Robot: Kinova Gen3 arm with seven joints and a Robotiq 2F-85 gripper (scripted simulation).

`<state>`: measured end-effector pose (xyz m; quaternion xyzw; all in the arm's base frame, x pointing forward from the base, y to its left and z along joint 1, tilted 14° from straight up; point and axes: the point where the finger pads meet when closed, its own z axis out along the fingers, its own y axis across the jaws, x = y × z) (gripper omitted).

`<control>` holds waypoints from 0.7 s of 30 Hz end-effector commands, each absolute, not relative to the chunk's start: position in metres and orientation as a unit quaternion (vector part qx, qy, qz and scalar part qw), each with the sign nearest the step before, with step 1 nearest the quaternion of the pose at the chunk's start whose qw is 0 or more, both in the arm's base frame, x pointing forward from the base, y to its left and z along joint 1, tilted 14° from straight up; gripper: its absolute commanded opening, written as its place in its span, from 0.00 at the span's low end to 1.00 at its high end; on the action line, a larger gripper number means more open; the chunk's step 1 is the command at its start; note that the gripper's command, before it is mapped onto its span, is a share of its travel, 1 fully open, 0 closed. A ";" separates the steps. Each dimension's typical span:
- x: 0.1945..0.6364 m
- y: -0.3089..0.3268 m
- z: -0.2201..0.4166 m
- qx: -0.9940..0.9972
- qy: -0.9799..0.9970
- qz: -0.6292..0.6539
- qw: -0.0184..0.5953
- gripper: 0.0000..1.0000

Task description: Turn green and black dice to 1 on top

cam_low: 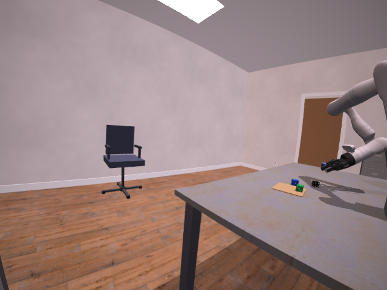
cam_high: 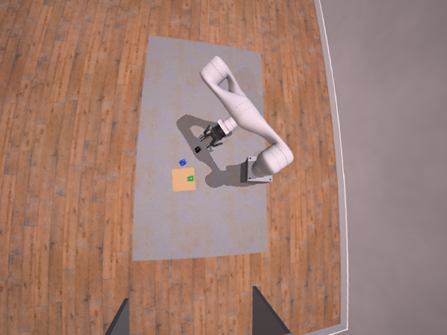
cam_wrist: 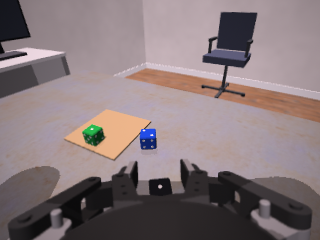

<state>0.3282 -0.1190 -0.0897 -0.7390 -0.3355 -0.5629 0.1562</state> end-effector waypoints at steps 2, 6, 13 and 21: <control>0.331 -0.117 -0.085 -0.749 -0.341 -0.548 0.149 0.46; 0.333 -0.114 -0.082 -0.772 -0.347 -0.516 0.135 0.46; 0.337 -0.109 -0.077 -0.809 -0.357 -0.454 0.108 0.46; 0.344 -0.100 -0.068 -0.867 -0.369 -0.331 0.055 0.46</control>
